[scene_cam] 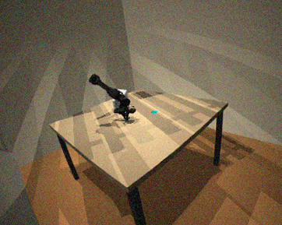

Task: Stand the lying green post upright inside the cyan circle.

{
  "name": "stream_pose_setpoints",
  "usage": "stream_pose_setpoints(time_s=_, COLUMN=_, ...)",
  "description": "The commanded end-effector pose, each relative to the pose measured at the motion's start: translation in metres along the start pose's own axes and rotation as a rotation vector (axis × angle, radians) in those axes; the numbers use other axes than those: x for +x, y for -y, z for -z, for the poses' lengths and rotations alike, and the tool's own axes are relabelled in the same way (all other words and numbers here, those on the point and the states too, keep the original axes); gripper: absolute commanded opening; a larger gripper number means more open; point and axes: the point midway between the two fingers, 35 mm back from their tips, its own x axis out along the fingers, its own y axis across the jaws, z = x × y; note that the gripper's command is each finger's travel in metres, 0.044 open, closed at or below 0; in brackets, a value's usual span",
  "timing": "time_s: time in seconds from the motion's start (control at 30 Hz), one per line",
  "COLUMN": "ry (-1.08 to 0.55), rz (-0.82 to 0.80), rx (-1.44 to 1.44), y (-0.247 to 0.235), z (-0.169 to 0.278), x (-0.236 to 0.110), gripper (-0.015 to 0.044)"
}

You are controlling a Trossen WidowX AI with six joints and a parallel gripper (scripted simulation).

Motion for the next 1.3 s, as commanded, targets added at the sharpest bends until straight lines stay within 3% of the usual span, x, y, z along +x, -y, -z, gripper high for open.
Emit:
stream_pose_setpoints(time_s=0.0, ry=-0.004, rz=-0.002, rx=-0.005, y=-0.001, z=0.001, x=-0.004, gripper=0.0023)
stream_pose_setpoints(time_s=1.27, ry=-0.007, rz=-0.003, rx=-0.005, y=-0.001, z=0.000, x=-0.117, gripper=0.0023)
